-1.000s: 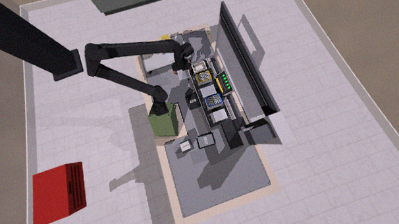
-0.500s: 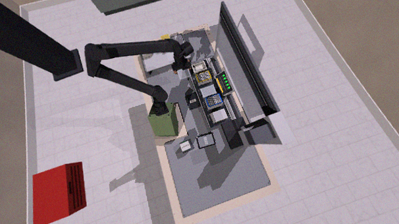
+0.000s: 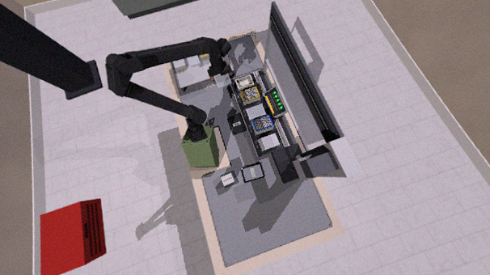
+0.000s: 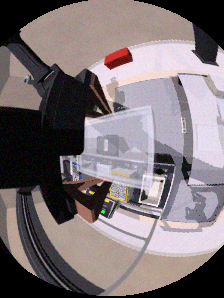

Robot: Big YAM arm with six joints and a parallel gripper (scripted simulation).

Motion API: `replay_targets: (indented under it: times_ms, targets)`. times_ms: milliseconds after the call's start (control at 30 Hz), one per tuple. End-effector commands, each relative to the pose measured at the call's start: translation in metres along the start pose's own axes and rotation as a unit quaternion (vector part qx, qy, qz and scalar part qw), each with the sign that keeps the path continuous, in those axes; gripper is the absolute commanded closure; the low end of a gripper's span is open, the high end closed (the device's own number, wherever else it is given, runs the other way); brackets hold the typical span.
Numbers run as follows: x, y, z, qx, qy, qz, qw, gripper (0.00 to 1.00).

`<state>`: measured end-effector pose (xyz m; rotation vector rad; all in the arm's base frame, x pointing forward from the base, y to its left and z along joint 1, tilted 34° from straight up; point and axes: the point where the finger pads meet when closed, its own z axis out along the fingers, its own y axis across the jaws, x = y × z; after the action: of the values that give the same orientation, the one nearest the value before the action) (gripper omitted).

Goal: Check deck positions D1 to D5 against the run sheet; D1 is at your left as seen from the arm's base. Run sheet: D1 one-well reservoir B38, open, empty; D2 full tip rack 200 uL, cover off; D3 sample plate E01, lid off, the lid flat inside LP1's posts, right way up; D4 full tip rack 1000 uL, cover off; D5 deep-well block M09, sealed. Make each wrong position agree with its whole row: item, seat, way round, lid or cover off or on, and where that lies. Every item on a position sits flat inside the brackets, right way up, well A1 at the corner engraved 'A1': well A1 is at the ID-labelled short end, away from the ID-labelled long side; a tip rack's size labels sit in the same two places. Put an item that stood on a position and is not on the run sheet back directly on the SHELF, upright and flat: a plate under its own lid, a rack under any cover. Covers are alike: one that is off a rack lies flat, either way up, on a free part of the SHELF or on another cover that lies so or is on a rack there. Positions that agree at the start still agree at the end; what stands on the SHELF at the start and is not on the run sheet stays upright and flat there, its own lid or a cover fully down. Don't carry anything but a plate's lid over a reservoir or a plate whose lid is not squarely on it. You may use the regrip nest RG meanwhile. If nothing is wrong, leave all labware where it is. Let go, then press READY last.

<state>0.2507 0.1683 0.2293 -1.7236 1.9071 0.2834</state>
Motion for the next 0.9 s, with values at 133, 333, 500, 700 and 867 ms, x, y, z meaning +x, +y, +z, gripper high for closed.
replay_targets:
  times_ms: [133,333,500,700,867]
  targets:
    - [-0.055,-0.016,-0.012,0.017,-0.021,0.009,1.000,1.00]
    - [-0.087,-0.016,-0.012,0.016,-0.023,0.010,1.000,1.00]
    - [-0.101,-0.016,-0.013,0.014,-0.023,0.011,1.000,1.00]
    - [-0.129,-0.015,-0.013,0.009,-0.019,0.014,1.000,1.00]
    - [-0.107,-0.009,-0.008,0.008,-0.008,0.026,1.000,1.00]
